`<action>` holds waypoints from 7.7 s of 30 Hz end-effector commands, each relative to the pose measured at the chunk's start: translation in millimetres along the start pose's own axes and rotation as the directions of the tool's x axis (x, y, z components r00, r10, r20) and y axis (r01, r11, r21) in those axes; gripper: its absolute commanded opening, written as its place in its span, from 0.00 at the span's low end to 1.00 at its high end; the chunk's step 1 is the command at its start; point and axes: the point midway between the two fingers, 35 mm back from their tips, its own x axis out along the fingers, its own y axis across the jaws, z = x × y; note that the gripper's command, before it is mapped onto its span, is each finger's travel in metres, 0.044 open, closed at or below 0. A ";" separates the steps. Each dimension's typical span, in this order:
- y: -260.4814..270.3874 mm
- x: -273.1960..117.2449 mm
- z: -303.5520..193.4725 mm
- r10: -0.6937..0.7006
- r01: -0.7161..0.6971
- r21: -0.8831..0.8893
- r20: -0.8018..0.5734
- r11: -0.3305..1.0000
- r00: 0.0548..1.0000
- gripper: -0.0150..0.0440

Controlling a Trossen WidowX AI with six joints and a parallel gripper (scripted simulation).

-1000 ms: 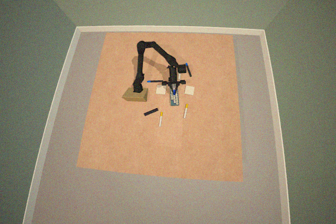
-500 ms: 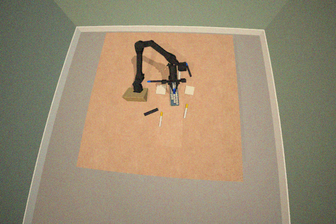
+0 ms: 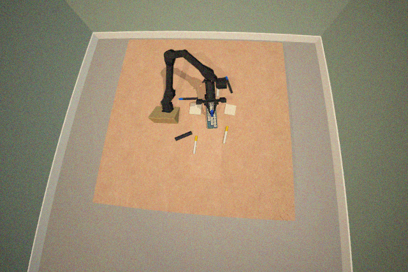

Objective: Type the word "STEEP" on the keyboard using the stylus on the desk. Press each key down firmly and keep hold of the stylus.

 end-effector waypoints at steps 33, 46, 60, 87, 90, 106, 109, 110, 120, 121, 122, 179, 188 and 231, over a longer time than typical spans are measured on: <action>0.6 17.2 27.9 0.006 -0.006 -0.006 0.006 1.000 1.000 0.39; 0.7 20.2 33.1 0.006 -0.006 -0.006 0.006 1.000 1.000 0.39; 0.0 13.3 20.7 0.006 -0.006 -0.006 0.006 1.000 1.000 0.39; 1.3 11.1 16.4 0.006 -0.006 -0.006 0.005 1.000 1.000 0.30; 1.3 12.1 17.6 0.006 -0.006 -0.006 0.005 1.000 1.000 0.39; 1.5 17.0 26.1 0.006 -0.006 -0.006 0.006 1.000 1.000 0.39; 1.5 17.5 27.0 0.006 -0.006 -0.006 0.006 1.000 1.000 0.39; 1.5 17.8 27.4 0.006 -0.006 -0.006 0.006 1.000 1.000 0.39; 1.5 20.1 31.6 0.006 -0.006 -0.006 0.006 1.000 1.000 0.39; 1.6 20.3 32.0 0.006 -0.006 -0.006 0.006 1.000 1.000 0.39; 1.6 20.5 32.3 0.006 -0.006 -0.006 0.006 1.000 1.000 0.39; 21.8 -30.3 41.9 0.006 -0.006 -0.006 0.008 1.000 1.000 0.39; 21.5 -28.0 45.7 0.006 -0.006 -0.006 0.008 1.000 1.000 0.39; 20.9 -35.8 31.7 0.006 -0.006 -0.006 0.008 1.000 1.000 0.39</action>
